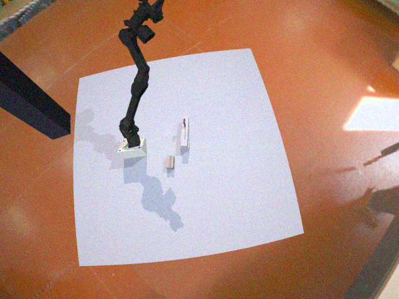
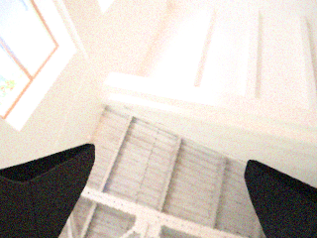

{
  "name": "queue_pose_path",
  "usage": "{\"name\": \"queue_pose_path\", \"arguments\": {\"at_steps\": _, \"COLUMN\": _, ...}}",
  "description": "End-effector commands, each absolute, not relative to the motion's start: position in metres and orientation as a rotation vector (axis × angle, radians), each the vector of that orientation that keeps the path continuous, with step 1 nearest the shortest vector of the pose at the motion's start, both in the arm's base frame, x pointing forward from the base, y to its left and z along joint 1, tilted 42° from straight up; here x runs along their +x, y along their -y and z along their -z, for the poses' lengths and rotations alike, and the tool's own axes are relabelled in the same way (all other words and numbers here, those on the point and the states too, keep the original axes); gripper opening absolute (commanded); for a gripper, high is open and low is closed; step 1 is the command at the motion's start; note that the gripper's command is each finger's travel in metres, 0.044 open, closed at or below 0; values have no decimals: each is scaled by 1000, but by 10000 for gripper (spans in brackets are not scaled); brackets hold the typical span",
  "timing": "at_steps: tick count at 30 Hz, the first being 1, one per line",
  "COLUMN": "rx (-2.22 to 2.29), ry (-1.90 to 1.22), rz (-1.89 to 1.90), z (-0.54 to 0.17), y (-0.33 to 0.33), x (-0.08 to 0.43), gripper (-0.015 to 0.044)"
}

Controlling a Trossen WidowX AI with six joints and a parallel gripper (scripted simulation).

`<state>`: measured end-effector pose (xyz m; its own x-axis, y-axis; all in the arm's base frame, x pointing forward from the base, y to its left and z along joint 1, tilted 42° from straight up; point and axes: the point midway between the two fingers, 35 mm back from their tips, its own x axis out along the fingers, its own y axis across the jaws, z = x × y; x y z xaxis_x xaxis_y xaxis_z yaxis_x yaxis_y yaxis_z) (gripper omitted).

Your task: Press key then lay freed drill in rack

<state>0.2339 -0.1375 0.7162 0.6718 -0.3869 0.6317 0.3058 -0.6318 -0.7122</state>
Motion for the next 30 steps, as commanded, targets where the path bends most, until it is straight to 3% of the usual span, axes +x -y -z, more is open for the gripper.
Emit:
{"name": "queue_pose_path", "arguments": {"at_steps": 1, "rx": -2017, "ry": -63, "rz": 1010, "z": -716, "y": 138, "x": 234, "gripper": 374}}
{"name": "queue_pose_path", "arguments": {"at_steps": 9, "rx": -2017, "ry": -63, "rz": 1020, "z": -717, "y": 138, "x": 232, "gripper": 164}}
{"name": "queue_pose_path", "arguments": {"at_steps": 15, "rx": -2056, "ry": -125, "rz": 1376, "z": -749, "y": 138, "x": 159, "gripper": 6}}
{"name": "queue_pose_path", "arguments": {"at_steps": 22, "rx": -2131, "ry": -240, "rz": 1845, "z": -779, "y": 99, "x": 64, "gripper": 0}}
{"name": "queue_pose_path", "arguments": {"at_steps": 30, "rx": -2183, "ry": -375, "rz": 2382, "z": -786, "y": 12, "x": -14, "gripper": 0}}
